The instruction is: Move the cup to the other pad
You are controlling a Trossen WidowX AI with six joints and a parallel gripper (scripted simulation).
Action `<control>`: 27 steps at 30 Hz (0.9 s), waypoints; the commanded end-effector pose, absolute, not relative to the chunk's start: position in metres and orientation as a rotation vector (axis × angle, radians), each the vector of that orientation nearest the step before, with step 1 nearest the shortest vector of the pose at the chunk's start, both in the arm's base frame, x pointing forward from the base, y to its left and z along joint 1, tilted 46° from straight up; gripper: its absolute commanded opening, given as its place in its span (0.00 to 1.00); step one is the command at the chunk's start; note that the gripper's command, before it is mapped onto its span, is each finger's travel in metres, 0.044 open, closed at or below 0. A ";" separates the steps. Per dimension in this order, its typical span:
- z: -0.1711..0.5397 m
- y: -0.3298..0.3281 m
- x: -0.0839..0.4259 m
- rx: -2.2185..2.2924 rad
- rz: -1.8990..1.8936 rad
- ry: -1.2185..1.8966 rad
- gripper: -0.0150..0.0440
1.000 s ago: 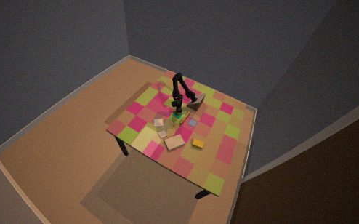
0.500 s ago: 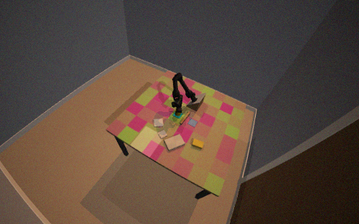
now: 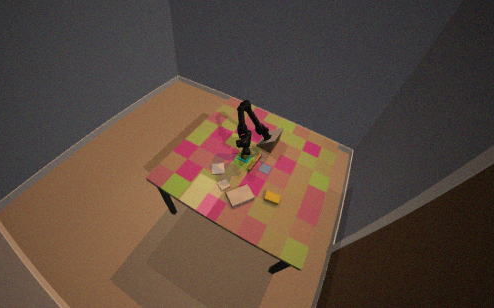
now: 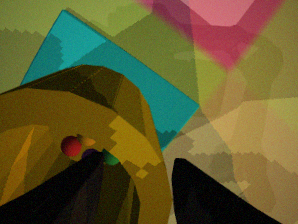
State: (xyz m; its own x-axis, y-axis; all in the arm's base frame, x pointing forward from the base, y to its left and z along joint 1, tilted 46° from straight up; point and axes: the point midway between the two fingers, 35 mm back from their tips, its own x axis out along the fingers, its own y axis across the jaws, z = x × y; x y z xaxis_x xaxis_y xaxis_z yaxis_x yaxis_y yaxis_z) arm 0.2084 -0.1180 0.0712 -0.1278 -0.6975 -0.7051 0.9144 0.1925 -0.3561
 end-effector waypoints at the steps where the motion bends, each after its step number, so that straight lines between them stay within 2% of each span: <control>1: 0.073 -0.117 0.209 0.295 -1.416 0.955 0.50; 27: 0.094 -0.094 0.214 0.292 -1.415 0.960 0.50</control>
State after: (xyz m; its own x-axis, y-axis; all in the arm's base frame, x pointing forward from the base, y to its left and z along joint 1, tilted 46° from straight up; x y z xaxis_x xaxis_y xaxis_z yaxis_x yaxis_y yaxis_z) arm 0.2119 -0.0965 0.0907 -0.1323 -0.6999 -0.7019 0.9103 0.1945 -0.3655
